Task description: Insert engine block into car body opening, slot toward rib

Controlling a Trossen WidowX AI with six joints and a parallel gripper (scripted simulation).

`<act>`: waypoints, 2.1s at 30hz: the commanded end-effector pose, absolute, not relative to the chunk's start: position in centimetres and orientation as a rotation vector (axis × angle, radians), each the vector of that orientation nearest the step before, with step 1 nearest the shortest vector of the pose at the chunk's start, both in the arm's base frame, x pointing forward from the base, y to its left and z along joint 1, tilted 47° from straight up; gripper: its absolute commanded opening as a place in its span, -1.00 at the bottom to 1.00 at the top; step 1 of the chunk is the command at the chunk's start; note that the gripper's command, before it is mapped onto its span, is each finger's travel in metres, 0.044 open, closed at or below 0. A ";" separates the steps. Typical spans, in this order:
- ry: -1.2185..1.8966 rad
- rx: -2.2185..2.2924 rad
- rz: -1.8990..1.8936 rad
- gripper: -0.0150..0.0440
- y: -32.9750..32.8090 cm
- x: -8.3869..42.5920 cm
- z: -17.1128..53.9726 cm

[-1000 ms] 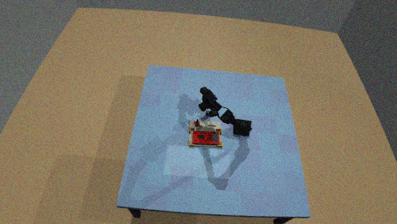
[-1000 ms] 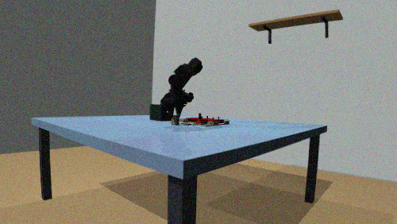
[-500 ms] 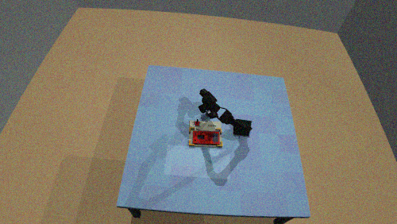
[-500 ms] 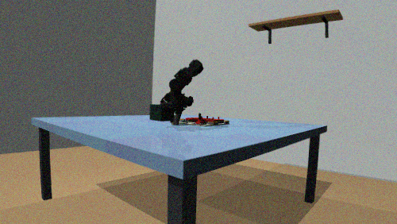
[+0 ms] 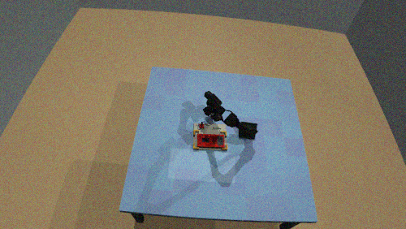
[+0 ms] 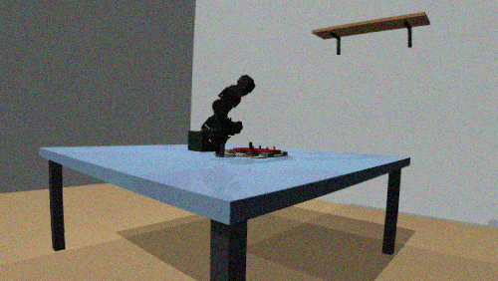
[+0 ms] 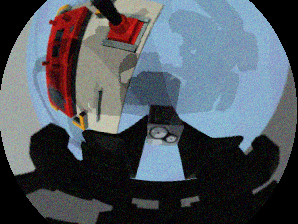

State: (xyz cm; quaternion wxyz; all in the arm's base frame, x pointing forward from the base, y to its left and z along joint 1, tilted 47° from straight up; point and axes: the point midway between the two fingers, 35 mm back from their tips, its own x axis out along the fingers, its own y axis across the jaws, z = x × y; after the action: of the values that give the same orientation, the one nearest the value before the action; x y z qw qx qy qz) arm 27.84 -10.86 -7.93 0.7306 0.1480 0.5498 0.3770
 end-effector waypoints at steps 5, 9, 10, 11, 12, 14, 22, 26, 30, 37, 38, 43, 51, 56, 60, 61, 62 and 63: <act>1.204 0.318 0.811 -0.49 -11.4 28.0 -7.6; 1.194 0.301 0.781 -0.49 -12.5 28.2 -7.0; 1.193 0.300 0.778 -0.49 -12.7 28.2 -6.9; 1.193 0.300 0.778 -0.49 -12.8 28.2 -6.8; 1.194 0.300 0.778 -0.49 -13.0 28.2 -6.7; 1.196 0.301 0.780 -0.49 -13.4 28.2 -6.3; 1.203 0.305 0.787 -0.49 -15.2 28.1 -4.8; 1.207 0.307 0.792 -0.49 -16.1 27.9 -3.9; 1.209 0.310 0.797 -0.49 -16.9 27.8 -3.1; 1.213 0.315 0.807 -0.49 -18.3 27.3 -1.5; 1.214 0.316 0.809 -0.49 -18.5 27.3 -1.2; 1.215 0.321 0.817 -0.49 -19.5 26.9 0.0; 1.216 0.326 0.827 -0.49 -20.3 26.4 1.2; 1.215 0.326 0.827 -0.49 -18.6 26.8 -0.6; 1.215 0.326 0.827 -0.49 -18.6 26.8 -0.6; 1.211 0.328 0.826 -0.49 -18.7 26.8 -0.5; 1.202 0.332 0.824 -0.49 -18.7 26.7 -0.5; 1.193 0.335 0.821 -0.49 -18.8 26.7 -0.4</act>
State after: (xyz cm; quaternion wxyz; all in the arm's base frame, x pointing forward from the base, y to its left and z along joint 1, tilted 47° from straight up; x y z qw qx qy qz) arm 26.79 -18.74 -0.40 0.7308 0.1477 0.5499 0.3765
